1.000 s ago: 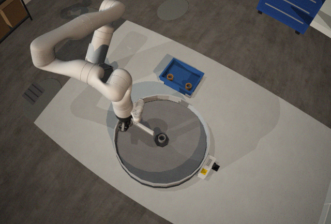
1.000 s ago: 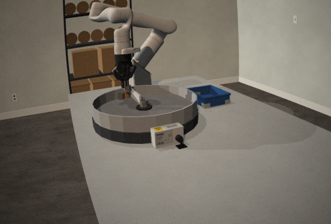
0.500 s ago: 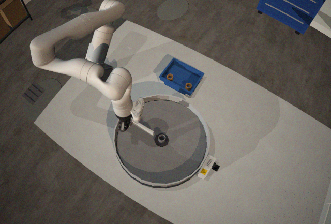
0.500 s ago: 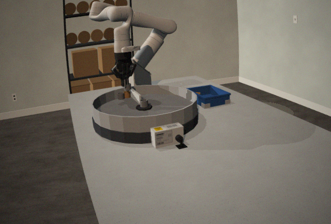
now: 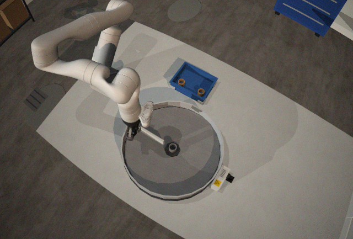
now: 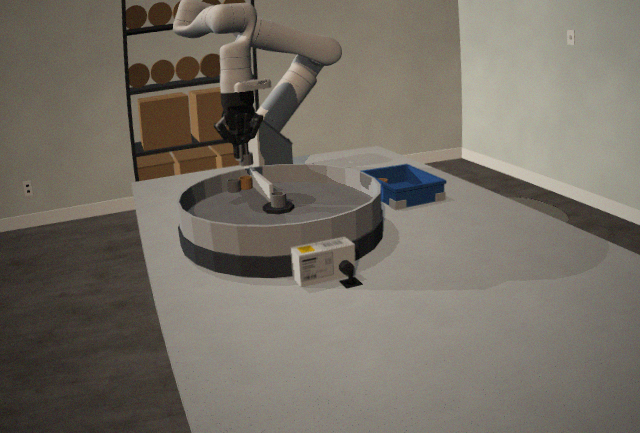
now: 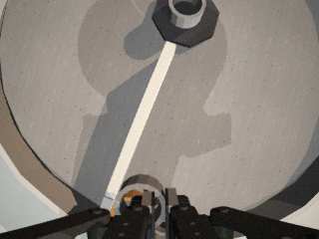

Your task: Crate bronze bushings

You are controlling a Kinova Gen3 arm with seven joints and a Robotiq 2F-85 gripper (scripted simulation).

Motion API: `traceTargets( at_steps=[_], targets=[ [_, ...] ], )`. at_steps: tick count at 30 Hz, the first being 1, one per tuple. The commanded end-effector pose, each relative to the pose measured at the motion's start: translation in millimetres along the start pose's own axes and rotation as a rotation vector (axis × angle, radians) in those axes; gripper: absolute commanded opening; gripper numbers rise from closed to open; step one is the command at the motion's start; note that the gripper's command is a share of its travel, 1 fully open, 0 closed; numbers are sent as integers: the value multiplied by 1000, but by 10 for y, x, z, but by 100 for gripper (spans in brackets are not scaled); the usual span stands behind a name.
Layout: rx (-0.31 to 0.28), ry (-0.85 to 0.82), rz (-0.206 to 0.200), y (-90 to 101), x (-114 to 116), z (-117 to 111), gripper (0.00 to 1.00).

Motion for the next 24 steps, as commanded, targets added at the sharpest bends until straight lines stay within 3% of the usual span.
traceTargets(
  at_steps=[1, 5, 10, 22, 24],
  targets=[
    [0, 0, 3, 12, 4, 1, 0],
    [0, 0, 3, 12, 4, 1, 0],
    [0, 0, 3, 216, 3, 1, 0],
    [0, 0, 3, 216, 3, 1, 0],
    [0, 0, 2, 216, 56, -202, 0]
  ],
)
Point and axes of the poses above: the point where the finger pads meet when closed, its own y axis back along the fingers, its own x axis across the jaws, z = x × y, the point moved 9 cm from there along y, back along the fingers, and after that the axes turned 1 degree about y, right-handed, at the moved point
